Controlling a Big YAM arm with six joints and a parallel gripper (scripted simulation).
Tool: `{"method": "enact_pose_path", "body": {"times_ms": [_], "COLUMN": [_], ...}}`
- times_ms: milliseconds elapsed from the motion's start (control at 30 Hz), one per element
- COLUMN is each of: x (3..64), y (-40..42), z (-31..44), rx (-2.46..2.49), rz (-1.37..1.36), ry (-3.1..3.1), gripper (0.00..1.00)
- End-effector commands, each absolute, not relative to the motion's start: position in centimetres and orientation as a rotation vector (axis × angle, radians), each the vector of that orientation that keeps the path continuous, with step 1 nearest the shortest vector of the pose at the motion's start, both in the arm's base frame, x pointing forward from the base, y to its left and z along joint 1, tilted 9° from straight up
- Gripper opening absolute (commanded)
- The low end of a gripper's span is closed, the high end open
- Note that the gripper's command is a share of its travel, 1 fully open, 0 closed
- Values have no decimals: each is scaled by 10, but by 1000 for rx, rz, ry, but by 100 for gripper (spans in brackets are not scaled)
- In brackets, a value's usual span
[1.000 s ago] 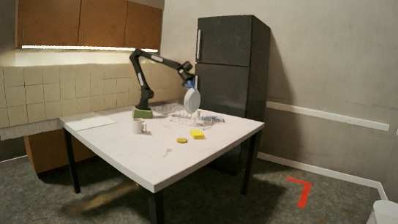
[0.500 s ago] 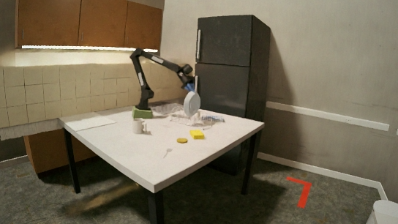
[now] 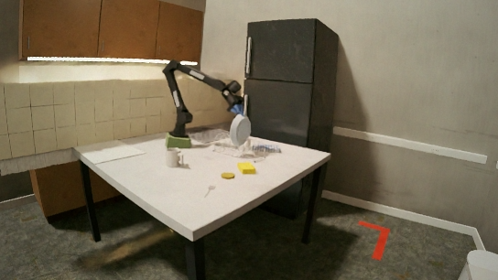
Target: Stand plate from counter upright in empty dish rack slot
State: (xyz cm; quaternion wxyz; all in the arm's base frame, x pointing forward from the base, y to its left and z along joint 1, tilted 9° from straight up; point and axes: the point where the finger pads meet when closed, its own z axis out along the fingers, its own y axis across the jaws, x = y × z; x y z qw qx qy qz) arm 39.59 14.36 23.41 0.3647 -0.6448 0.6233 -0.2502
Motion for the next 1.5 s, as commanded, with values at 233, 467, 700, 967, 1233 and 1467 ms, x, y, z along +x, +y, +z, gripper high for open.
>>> {"method": "enact_pose_path", "body": {"times_ms": [233, 467, 700, 967, 1233, 1467], "x": [404, 402, 404, 408, 416, 408], "y": [149, 149, 152, 155, 157, 154], "z": [258, 243, 232, 226, 246, 232], "rx": [-1590, -1606, -1615, -1607, -1566, -1582], "rz": [-668, -661, -655, -658, -675, -669], "ry": [1557, 1570, 1575, 1569, 1543, 1553], "gripper": [0, 0, 0, 0, 0, 0]}}
